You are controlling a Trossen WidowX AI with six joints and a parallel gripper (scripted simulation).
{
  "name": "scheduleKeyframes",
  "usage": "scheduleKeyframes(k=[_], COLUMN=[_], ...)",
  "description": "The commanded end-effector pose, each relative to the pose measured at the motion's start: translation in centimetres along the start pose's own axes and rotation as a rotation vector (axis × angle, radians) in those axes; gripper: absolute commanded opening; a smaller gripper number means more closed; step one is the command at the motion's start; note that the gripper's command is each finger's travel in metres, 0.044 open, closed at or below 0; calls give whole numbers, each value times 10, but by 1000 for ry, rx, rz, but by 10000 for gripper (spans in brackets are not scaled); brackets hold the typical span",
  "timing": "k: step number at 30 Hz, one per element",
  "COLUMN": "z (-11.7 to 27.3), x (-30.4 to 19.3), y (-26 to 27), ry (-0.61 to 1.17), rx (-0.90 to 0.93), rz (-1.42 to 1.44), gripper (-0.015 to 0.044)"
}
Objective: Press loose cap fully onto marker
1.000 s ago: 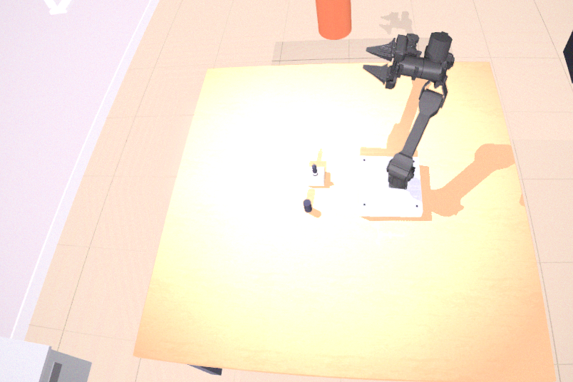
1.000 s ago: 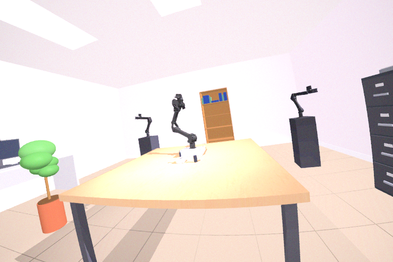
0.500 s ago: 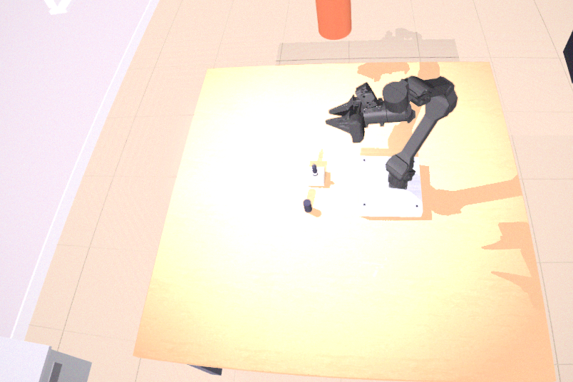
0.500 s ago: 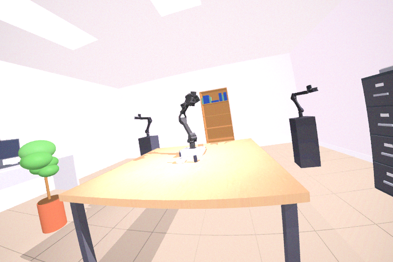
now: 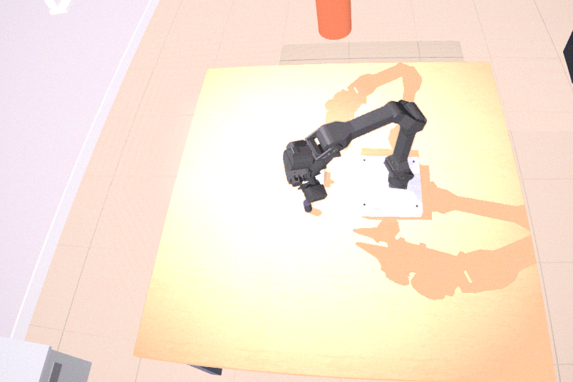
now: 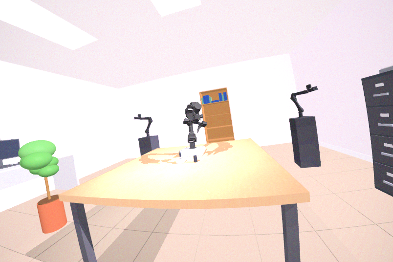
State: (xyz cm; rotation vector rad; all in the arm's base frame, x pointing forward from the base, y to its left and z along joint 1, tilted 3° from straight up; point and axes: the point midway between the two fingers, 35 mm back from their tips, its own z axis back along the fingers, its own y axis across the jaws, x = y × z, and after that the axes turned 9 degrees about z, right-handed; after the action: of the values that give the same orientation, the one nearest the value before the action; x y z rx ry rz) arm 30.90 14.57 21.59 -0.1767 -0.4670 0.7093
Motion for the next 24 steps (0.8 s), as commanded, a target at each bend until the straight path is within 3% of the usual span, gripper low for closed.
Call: scheduleKeyframes(k=[1,6,14,18,24], z=[-57,-102,-105,-132,-137], x=[-22,-48,-54,-64,-67], y=[10,21,14,25,28], ry=[183,307,307,307,307], rx=[191,408,407,407,407], rz=[140,231,231,231,231], gripper=[240,240,240,240,240])
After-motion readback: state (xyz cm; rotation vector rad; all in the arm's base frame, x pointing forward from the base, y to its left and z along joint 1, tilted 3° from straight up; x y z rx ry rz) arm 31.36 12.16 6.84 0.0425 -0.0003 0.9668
